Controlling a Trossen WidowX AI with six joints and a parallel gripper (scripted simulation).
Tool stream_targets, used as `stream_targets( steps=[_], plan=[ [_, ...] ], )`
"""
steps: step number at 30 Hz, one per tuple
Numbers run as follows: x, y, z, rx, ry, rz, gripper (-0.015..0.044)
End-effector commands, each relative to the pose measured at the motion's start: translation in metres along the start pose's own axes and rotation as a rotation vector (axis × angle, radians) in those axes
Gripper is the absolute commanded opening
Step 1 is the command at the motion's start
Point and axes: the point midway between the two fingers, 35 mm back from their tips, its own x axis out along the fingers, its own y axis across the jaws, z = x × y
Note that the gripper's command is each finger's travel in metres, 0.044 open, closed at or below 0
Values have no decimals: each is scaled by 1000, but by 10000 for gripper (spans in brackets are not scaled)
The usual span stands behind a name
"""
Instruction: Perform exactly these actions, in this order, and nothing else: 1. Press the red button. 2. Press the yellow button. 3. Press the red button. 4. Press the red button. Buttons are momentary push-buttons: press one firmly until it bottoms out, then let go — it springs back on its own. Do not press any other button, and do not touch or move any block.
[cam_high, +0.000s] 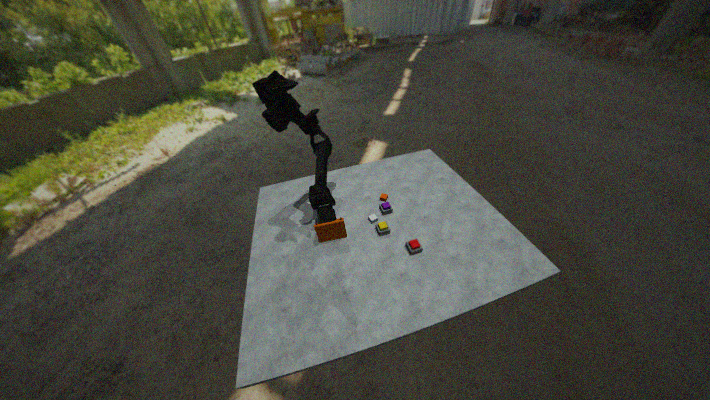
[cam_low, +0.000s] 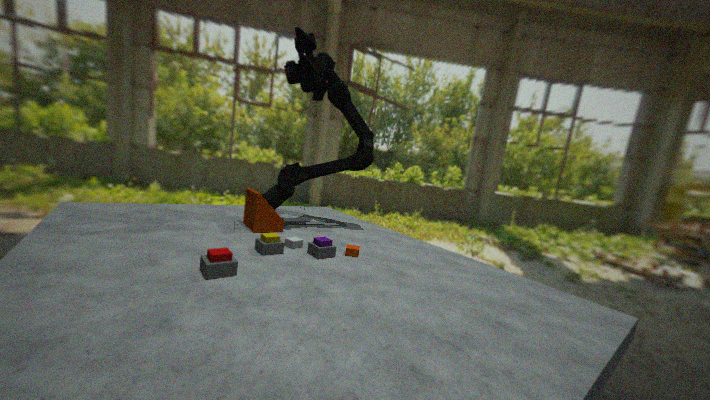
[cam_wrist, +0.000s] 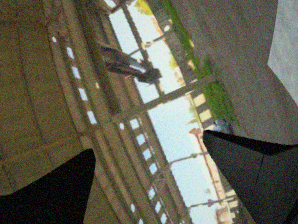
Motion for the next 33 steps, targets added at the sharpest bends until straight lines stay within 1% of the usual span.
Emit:
stream_targets(
  steps=[1,3,9,13,18,23,28,33],
  plan=[
    [2,1,2,-15,-6,0,400],
    [19,3,13,-119,-31,-36,400],
    [104,-34,39,-512,53,-355,400],
    [137,-59,47,-678,126,-487,400],
    [171,-95,53,-871,239,-634,400],
    [202,-139,58,-1067,392,-779,400],
    [227,-189,63,-1259,589,-915,400],
    [244,-244,67,-1437,832,-1034,400]
  ],
)
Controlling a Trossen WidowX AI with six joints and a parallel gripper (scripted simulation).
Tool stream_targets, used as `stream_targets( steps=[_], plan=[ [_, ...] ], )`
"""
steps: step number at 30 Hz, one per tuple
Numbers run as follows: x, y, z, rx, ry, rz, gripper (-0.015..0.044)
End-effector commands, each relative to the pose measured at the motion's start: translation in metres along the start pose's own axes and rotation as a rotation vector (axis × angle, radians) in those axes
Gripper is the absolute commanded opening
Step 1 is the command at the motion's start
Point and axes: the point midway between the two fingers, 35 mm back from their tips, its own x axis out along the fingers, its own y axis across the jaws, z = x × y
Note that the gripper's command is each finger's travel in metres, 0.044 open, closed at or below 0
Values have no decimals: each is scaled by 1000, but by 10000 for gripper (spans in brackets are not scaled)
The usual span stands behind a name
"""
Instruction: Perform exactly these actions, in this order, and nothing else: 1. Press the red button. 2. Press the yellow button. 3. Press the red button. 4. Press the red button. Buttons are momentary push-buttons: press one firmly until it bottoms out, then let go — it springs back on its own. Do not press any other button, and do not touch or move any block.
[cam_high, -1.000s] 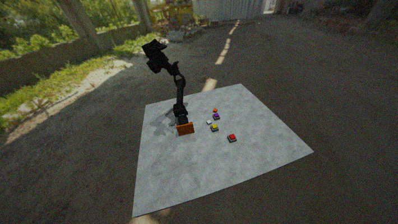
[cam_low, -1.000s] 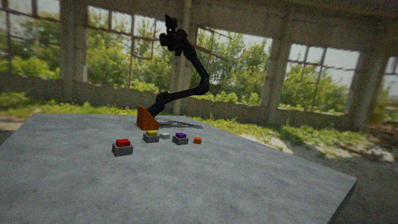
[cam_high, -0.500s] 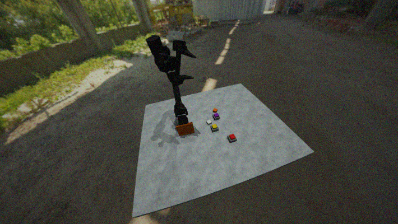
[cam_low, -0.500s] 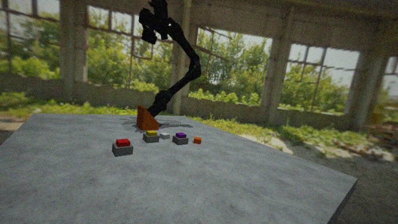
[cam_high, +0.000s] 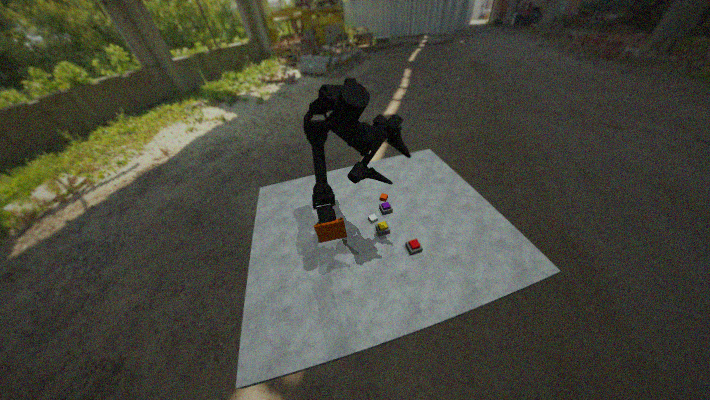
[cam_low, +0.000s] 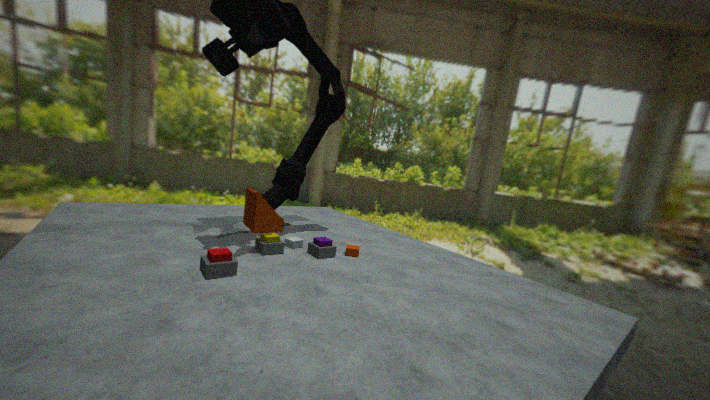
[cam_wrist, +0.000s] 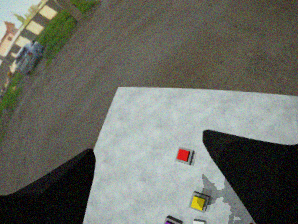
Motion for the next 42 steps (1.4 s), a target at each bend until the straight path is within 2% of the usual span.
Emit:
stream_targets(
  steps=[1,10,18,27,34,41,42],
  plan=[
    [68,-4,-20,-312,221,-77,400],
    [160,-20,-71,-780,597,-90,400],
    [225,-46,-131,-1161,964,6,400],
    [227,-47,-133,-1169,973,10,400],
    [263,-74,-171,-1169,973,12,216],
    [264,-74,-173,-1169,973,13,32],
    [264,-74,-173,-1169,973,13,20]
  ],
)
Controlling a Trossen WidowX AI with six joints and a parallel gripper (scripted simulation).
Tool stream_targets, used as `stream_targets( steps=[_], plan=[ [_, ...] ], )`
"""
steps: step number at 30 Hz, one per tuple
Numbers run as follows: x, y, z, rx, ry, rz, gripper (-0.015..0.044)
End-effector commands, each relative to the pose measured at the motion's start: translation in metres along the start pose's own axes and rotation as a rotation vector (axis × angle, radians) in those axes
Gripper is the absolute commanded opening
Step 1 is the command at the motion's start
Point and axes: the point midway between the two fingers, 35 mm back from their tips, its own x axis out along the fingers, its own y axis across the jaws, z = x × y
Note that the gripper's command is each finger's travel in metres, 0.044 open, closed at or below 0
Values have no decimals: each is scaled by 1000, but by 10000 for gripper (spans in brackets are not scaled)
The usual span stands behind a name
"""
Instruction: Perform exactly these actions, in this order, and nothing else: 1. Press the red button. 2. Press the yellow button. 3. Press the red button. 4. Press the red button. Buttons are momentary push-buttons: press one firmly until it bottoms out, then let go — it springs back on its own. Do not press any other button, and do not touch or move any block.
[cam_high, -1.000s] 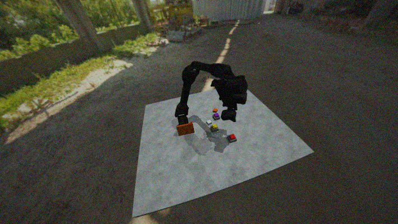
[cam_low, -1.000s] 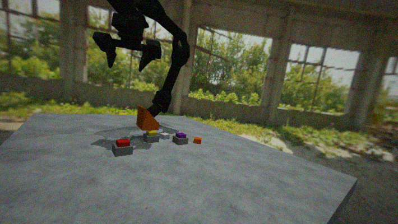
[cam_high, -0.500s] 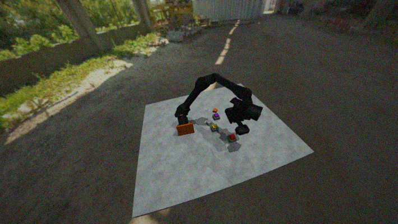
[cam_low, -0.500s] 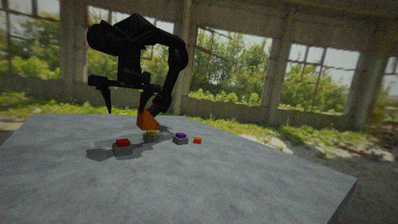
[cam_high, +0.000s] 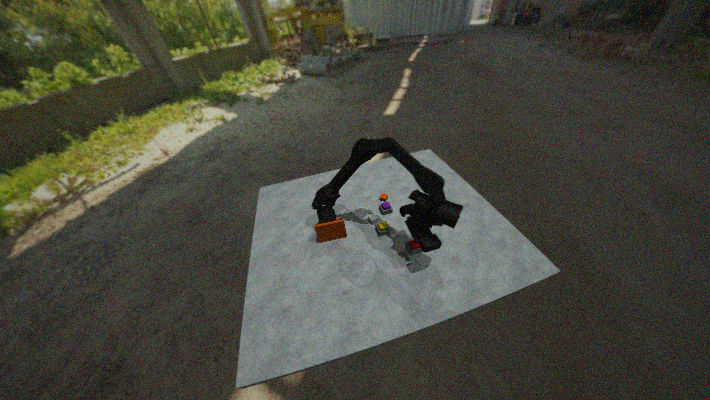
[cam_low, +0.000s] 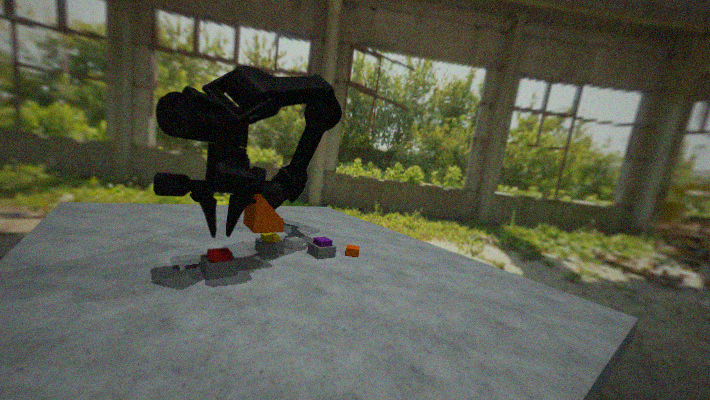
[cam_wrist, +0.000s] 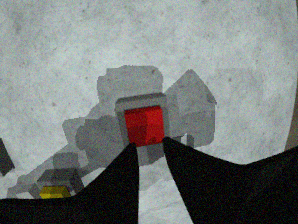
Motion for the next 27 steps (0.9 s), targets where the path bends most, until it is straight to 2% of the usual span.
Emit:
stream_targets(
  steps=[1,12,27],
  plan=[
    [1,0,1,2,-10,-1,20],
    [2,0,1,2,-10,-1,20],
    [25,0,1,2,-10,0,20]
  ],
)
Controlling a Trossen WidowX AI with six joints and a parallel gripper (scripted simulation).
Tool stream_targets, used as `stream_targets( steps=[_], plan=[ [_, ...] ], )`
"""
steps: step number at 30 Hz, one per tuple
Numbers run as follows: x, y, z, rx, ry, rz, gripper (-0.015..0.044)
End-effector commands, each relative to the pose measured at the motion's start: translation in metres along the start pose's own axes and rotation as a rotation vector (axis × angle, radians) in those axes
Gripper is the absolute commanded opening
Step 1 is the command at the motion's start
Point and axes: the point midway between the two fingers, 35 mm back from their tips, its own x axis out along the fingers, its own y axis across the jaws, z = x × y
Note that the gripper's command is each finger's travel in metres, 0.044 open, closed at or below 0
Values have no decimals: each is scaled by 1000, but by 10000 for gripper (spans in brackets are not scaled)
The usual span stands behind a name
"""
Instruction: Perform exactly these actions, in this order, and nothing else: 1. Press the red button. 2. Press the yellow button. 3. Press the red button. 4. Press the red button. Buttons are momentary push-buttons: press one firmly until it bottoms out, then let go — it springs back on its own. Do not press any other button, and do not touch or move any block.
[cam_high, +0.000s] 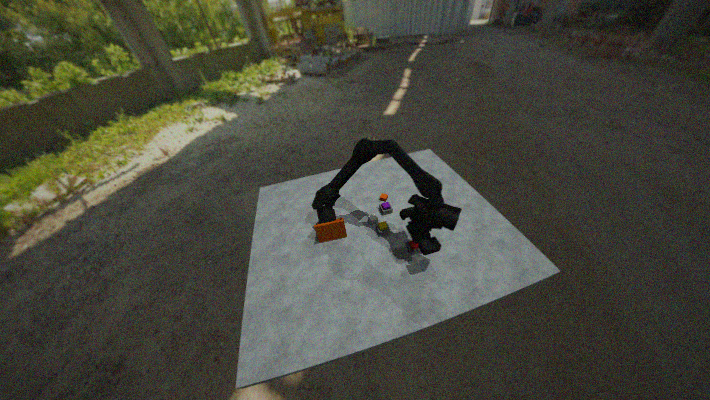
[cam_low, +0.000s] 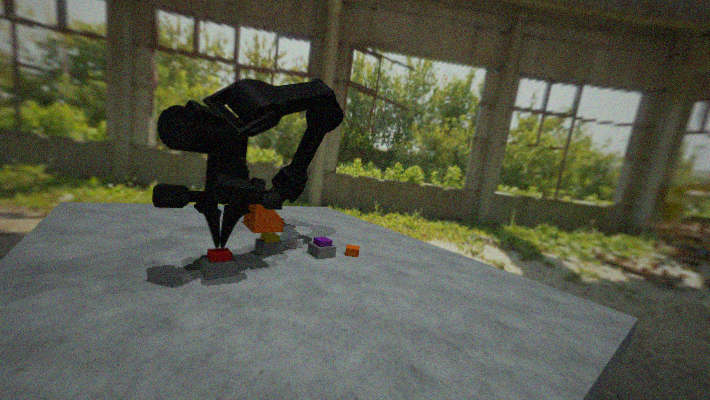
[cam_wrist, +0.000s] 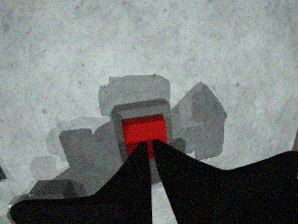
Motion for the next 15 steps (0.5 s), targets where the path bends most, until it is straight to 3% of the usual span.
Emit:
stream_targets(
  steps=[1,15],
  plan=[
    [8,1,-1,5,0,7,20],
    [17,2,-1,5,0,8,20]
  ],
)
